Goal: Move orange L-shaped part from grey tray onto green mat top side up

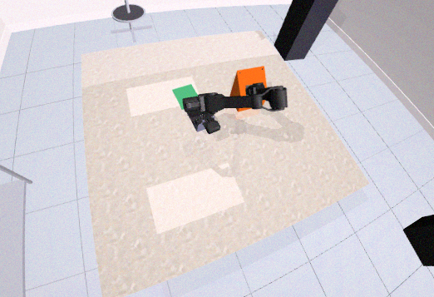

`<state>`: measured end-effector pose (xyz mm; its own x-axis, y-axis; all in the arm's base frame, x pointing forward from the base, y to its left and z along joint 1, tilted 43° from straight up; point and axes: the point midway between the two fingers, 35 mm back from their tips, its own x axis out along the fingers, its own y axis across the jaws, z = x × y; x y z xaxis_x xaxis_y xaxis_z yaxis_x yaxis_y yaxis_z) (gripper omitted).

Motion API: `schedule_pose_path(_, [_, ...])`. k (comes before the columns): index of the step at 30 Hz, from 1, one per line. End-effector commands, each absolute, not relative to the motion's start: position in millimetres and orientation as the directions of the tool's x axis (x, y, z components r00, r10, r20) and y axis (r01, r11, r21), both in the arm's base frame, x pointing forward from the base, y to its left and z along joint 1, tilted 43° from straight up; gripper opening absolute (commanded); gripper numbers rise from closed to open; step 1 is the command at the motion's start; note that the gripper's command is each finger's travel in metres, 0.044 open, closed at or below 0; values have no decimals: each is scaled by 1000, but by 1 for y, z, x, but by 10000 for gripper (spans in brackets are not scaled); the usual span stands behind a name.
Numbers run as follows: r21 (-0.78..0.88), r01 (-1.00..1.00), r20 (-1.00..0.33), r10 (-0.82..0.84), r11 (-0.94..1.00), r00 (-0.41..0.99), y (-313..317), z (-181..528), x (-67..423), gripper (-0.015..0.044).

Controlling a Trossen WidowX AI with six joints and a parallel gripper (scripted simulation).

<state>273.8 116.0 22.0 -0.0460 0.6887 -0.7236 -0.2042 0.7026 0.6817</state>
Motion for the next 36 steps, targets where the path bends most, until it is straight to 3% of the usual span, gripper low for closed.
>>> schedule_pose_path(1, [681, -205, -725, 688, 703, -46, 116, 23, 274, 180])
schedule_pose_path(11, [679, -197, -728, 684, 708, -49, 113, 39, 272, 180])
schedule_pose_path(20, [676, -196, -731, 681, 711, -49, 41, 98, 279, 180])
schedule_pose_path(36, [677, -188, -729, 683, 712, -37, 41, 96, 281, 180])
